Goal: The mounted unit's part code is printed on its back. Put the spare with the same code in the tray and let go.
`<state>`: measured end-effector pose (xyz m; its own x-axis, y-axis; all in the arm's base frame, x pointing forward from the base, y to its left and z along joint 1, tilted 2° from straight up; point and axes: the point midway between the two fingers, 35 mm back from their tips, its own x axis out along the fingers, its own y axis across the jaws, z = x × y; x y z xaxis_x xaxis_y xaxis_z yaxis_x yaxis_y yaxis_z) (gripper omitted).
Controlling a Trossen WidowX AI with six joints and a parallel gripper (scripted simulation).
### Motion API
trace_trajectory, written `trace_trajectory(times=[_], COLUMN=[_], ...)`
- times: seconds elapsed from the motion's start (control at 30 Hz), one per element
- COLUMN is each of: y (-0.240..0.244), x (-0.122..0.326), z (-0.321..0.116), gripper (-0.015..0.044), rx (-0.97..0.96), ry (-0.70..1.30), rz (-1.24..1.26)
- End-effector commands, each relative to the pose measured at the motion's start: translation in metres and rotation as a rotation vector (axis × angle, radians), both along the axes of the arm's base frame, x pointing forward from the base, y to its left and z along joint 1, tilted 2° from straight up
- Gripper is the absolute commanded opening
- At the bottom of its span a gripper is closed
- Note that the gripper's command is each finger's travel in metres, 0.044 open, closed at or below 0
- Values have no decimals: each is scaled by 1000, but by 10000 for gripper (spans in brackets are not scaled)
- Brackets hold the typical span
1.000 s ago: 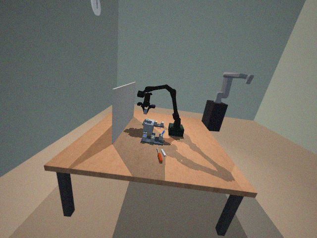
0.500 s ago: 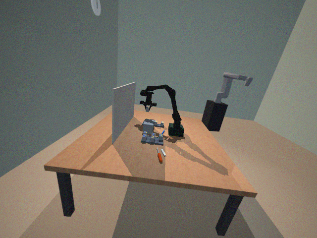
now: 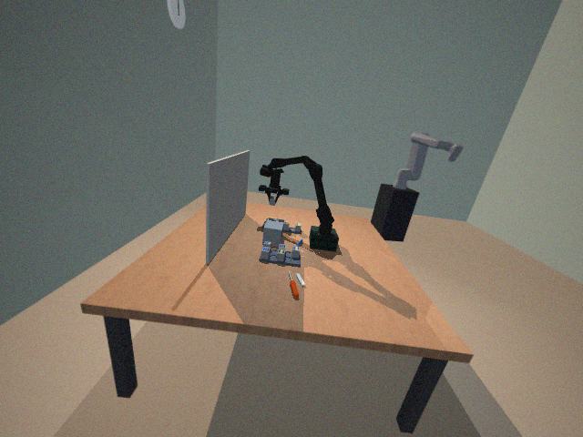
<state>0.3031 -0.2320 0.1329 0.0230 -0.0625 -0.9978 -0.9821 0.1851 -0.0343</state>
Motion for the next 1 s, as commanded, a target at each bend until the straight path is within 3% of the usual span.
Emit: trace_trajectory(times=[0.0, 0.97], y=[-1, -6], x=[0, 4], z=[-6, -35], gripper=[0, 0], rx=[1, 0], ry=[4, 4], rz=[5, 5])
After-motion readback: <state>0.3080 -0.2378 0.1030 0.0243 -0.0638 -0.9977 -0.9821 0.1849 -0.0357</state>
